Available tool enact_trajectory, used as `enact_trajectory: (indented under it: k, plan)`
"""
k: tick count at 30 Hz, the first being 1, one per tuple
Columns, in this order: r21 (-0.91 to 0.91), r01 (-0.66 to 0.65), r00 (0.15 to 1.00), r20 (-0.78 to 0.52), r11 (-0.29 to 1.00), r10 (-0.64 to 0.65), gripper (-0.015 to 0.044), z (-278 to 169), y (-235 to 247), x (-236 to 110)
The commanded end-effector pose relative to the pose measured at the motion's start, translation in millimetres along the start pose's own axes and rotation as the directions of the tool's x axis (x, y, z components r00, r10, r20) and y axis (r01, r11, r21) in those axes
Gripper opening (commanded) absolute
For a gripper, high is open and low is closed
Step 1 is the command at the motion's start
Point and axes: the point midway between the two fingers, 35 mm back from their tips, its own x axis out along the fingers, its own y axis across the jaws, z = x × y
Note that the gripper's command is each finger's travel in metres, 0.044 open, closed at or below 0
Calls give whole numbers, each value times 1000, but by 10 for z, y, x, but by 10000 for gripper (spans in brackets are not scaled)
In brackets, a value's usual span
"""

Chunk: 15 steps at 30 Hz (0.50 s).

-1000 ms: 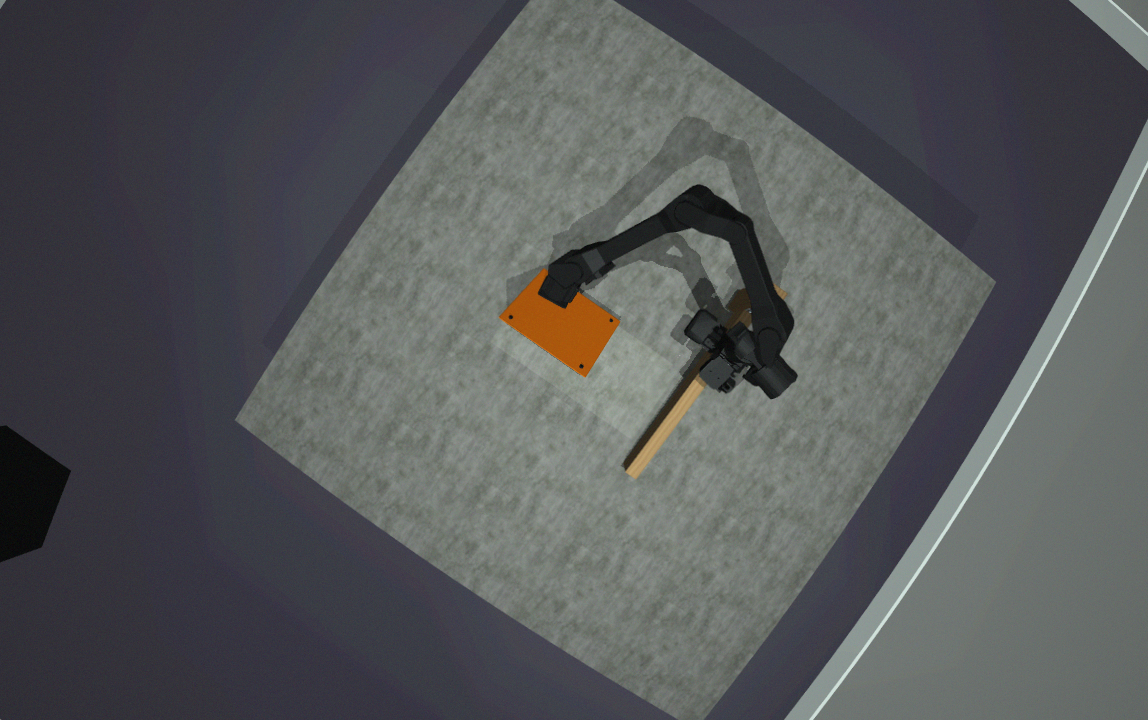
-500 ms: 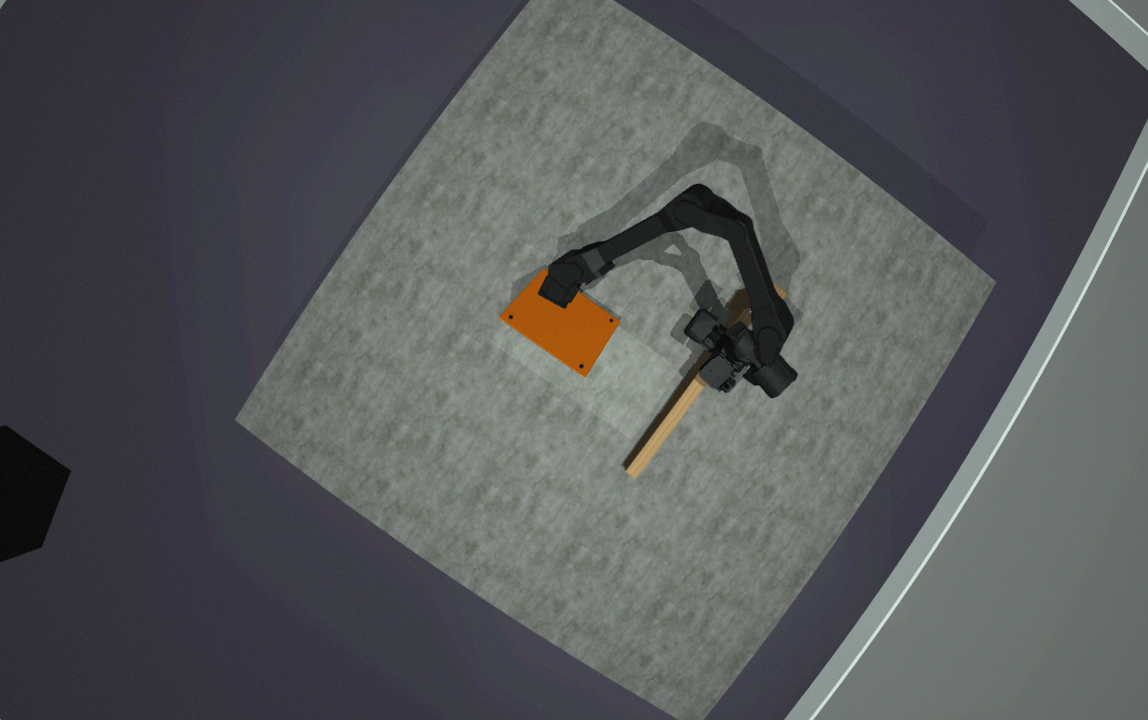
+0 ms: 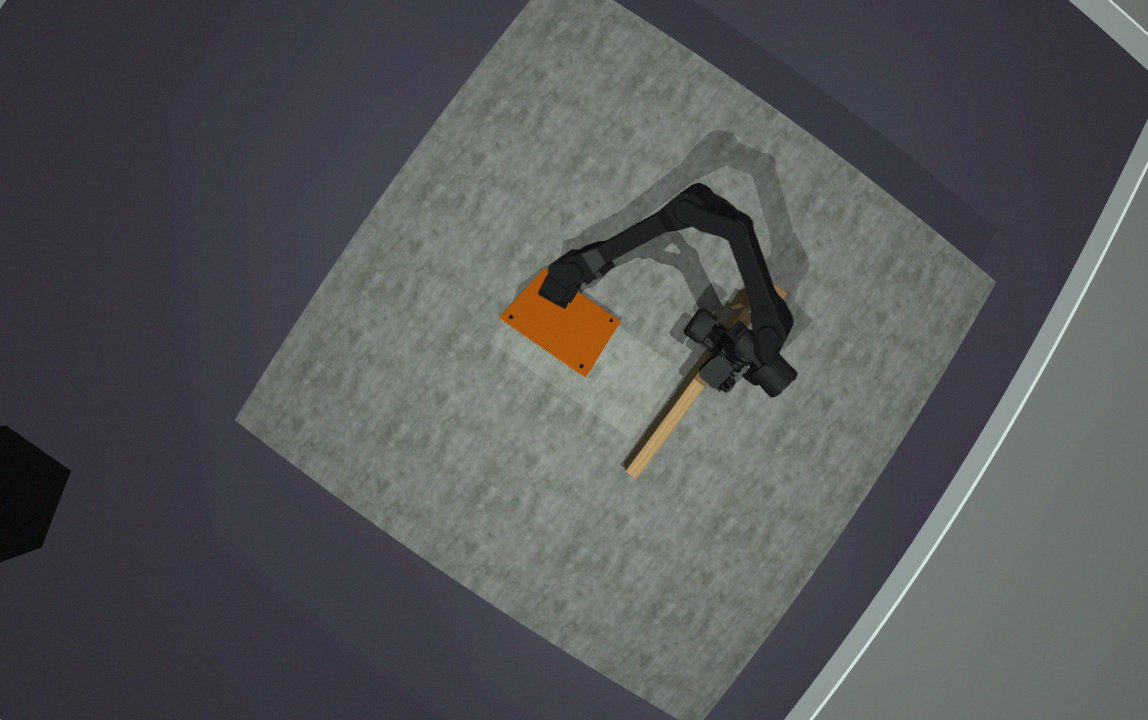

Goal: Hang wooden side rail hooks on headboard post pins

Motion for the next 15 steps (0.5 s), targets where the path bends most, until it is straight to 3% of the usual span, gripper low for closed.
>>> enact_trajectory:
  k: [1, 15]
  plan:
    - [2, -5, 1000, -4, 1000, 5, 0, -10, 6, -3]
    - [2, -5, 1000, -4, 1000, 5, 0, -11, 6, 21]
